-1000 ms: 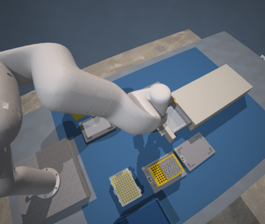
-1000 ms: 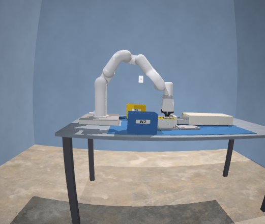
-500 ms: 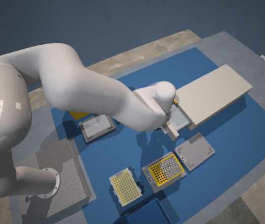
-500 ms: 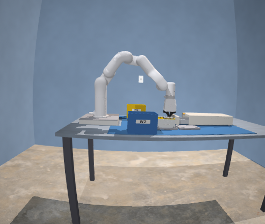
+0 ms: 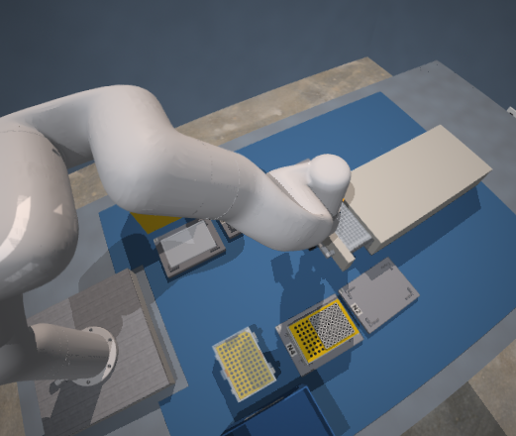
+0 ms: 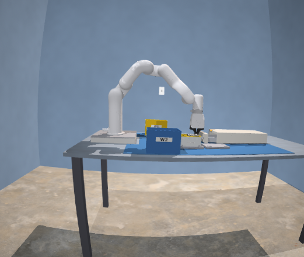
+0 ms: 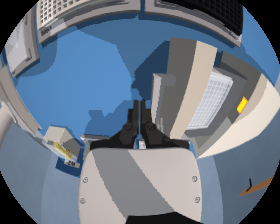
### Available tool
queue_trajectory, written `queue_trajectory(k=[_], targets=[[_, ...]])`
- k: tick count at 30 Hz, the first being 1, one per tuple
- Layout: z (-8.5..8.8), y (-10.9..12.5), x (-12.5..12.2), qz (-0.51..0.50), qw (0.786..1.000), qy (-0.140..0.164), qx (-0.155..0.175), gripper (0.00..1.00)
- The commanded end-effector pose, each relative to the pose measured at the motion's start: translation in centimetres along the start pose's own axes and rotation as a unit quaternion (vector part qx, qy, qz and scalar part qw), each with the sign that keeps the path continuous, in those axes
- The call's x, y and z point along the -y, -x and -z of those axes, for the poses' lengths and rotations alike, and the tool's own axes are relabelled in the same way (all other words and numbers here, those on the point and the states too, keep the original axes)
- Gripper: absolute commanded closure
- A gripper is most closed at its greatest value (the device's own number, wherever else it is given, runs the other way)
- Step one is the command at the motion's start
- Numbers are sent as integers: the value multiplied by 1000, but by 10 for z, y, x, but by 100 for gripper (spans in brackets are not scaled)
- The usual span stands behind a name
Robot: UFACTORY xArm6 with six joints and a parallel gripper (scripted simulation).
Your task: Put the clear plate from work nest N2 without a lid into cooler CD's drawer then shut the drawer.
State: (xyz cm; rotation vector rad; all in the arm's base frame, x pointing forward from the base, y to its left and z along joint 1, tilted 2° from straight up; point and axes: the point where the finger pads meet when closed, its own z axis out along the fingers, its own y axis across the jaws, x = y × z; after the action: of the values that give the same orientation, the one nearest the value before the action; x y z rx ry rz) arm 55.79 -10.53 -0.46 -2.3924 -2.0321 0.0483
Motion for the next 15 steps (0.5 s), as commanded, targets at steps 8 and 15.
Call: queue_trajectory(k=[8,15], targets=[[2,0,-21,0,1000,2,0,100],[2,0,-25,0,1000,2,0,100]])
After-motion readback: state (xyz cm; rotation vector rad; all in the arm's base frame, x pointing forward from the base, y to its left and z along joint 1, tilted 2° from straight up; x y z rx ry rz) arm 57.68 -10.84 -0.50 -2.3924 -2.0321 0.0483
